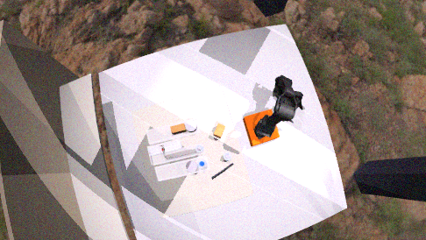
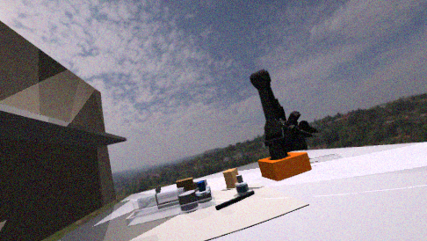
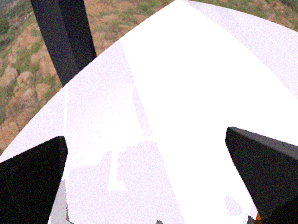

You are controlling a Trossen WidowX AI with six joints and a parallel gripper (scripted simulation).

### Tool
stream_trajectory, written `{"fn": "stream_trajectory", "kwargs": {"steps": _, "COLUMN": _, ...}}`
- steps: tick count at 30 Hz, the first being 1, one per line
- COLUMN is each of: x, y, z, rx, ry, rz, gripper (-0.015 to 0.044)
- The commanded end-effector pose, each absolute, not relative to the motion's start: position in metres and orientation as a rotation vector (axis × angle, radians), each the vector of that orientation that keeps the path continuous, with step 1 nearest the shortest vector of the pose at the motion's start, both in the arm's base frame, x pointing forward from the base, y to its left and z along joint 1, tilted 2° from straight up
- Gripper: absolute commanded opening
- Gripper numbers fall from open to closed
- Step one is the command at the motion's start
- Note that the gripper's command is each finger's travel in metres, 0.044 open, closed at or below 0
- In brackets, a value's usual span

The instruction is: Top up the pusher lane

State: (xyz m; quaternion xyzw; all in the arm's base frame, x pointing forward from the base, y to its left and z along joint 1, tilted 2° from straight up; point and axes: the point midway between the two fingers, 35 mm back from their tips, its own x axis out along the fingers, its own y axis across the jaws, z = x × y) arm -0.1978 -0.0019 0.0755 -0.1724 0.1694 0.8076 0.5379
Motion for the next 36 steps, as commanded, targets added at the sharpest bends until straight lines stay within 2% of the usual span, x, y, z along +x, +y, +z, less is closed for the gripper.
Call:
{"fn": "stream_trajectory", "kwargs": {"steps": 1, "x": -0.191, "y": -0.049, "z": 0.071, "rx": -0.624, "ry": 0.310, "rz": 2.097, "gripper": 0.0440}}
{"fn": "stream_trajectory", "kwargs": {"steps": 9, "x": -0.147, "y": -0.127, "z": 0.062, "rx": -1.025, "ry": -0.017, "rz": 2.438, "gripper": 0.0440}}
{"fn": "stream_trajectory", "kwargs": {"steps": 18, "x": -0.062, "y": -0.186, "z": 0.056, "rx": -1.435, "ry": -0.596, "rz": 2.761, "gripper": 0.0440}}
{"fn": "stream_trajectory", "kwargs": {"steps": 27, "x": 0.045, "y": -0.197, "z": 0.056, "rx": -1.747, "ry": -1.450, "rz": 2.924, "gripper": 0.0440}}
{"fn": "stream_trajectory", "kwargs": {"steps": 32, "x": 0.105, "y": -0.180, "z": 0.058, "rx": -1.836, "ry": -2.069, "rz": 2.876, "gripper": 0.0440}}
{"fn": "stream_trajectory", "kwargs": {"steps": 36, "x": 0.137, "y": -0.162, "z": 0.060, "rx": -1.860, "ry": -2.415, "rz": 2.802, "gripper": 0.0440}}
